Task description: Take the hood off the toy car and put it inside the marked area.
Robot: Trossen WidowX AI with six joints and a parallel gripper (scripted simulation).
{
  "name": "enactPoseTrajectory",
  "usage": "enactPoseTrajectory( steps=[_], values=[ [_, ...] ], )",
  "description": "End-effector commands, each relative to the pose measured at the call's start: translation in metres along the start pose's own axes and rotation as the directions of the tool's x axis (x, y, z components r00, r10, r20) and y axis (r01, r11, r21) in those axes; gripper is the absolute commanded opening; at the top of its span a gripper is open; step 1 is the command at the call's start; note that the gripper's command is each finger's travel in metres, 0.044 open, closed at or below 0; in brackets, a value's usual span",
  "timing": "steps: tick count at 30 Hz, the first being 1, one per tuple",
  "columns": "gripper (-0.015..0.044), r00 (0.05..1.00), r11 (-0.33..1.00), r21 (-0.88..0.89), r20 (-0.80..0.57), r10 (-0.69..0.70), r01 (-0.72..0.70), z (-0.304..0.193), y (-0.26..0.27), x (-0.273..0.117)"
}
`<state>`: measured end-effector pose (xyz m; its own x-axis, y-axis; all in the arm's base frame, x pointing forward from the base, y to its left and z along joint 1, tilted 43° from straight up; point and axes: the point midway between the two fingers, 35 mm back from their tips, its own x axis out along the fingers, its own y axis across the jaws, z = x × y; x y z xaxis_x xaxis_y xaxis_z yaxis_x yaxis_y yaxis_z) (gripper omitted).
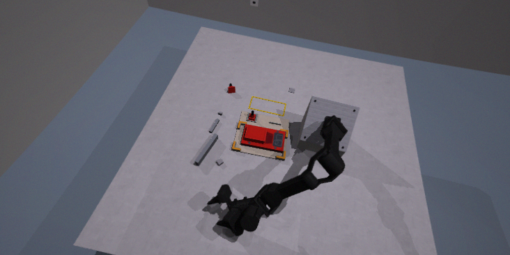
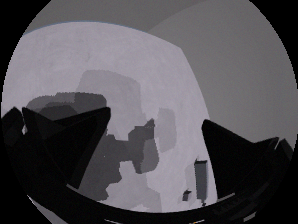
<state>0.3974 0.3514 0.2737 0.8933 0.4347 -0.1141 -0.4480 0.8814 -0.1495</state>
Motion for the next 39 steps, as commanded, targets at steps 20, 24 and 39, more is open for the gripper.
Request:
enactPoseTrajectory(
  steps=[20,24,39],
  values=[
    [0.0440,0.677,0.968,0.233,-0.699,0.230,-0.088,-0.219,-0.162,-0.047],
    [0.0440,0.576,0.921,0.387,-0.745,0.337,-0.038,-0.247,-0.182,-0.081],
    [0.0440,0.462,0.559,0.797,-0.594,0.659,0.228,-0.275,-0.216,-0.177]
  ],
)
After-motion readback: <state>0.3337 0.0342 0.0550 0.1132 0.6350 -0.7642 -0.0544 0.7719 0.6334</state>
